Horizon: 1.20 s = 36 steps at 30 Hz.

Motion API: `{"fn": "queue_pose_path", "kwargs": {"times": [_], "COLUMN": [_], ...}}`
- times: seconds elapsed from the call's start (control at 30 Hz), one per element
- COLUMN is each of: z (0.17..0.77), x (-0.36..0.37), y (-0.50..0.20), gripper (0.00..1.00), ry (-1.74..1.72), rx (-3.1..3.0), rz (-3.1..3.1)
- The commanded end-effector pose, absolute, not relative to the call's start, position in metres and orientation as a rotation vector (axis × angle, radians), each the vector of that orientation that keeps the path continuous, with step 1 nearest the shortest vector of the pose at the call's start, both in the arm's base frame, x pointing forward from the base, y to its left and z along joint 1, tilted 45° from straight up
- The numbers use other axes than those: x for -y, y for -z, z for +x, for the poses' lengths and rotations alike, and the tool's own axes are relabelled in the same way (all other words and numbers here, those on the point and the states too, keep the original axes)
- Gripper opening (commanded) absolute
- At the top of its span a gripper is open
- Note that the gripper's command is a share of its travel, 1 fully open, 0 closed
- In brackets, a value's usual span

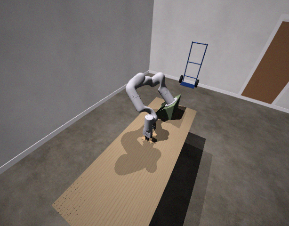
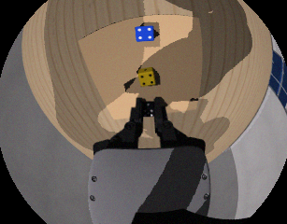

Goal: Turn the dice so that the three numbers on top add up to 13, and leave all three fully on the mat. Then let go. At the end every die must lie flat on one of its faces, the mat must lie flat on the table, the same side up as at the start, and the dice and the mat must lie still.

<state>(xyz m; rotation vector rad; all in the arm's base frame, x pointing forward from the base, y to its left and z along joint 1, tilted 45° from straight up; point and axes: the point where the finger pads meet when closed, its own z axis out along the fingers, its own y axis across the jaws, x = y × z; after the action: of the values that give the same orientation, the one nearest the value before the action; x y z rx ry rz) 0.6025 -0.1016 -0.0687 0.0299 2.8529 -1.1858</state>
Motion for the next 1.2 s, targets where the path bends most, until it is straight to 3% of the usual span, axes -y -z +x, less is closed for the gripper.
{"fn": "queue_pose_path", "kwargs": {"times": [0.0, 0.3, 0.63, 1.17], "z": [0.6033, 0.6033, 0.6033, 0.6030], "x": [0.1010, 0.1010, 0.1010, 0.0972], "y": [0.0681, 0.0681, 0.0681, 0.0643], "gripper": [0.11, 0.15, 0.31, 0.31], "ry": [1.185, 1.185, 1.185, 1.185], "rx": [-2.852, -2.852, -2.852, -2.852], "rz": [0.030, 0.030, 0.030, 0.030]}}
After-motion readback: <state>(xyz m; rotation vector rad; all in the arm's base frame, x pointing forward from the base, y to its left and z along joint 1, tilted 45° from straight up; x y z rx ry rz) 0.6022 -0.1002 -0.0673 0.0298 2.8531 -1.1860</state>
